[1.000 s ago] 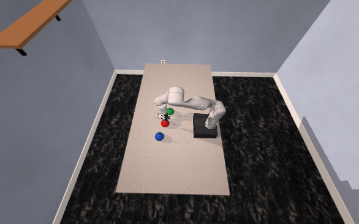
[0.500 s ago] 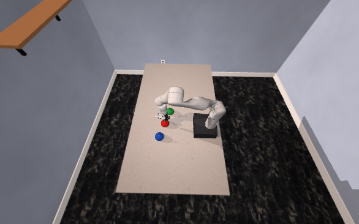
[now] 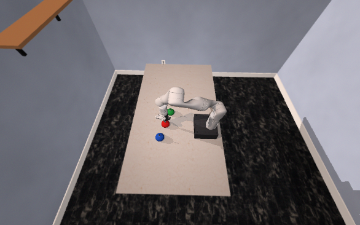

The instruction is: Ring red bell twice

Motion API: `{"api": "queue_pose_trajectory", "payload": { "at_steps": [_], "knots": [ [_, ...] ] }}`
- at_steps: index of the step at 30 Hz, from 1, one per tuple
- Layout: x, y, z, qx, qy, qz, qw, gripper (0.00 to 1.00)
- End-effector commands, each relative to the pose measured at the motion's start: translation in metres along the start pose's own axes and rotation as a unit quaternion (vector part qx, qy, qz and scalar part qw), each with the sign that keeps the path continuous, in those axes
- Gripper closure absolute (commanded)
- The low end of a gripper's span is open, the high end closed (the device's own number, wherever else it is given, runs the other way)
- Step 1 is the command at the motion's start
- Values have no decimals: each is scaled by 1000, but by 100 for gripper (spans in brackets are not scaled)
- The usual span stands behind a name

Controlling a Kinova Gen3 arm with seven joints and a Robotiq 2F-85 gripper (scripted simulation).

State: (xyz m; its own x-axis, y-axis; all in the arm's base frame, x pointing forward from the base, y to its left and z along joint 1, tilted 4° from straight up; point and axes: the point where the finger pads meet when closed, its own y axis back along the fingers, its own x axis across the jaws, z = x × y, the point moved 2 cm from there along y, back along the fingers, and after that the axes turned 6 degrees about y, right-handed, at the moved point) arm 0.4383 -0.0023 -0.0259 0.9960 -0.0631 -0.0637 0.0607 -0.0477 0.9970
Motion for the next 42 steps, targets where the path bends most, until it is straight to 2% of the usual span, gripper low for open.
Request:
{"api": "queue_pose_trajectory", "payload": {
  "at_steps": [1, 42],
  "knots": [
    [0, -1, 1, -1, 0, 0, 1000, 100],
    [0, 4, 1, -1, 0, 0, 1000, 100]
  ]
}}
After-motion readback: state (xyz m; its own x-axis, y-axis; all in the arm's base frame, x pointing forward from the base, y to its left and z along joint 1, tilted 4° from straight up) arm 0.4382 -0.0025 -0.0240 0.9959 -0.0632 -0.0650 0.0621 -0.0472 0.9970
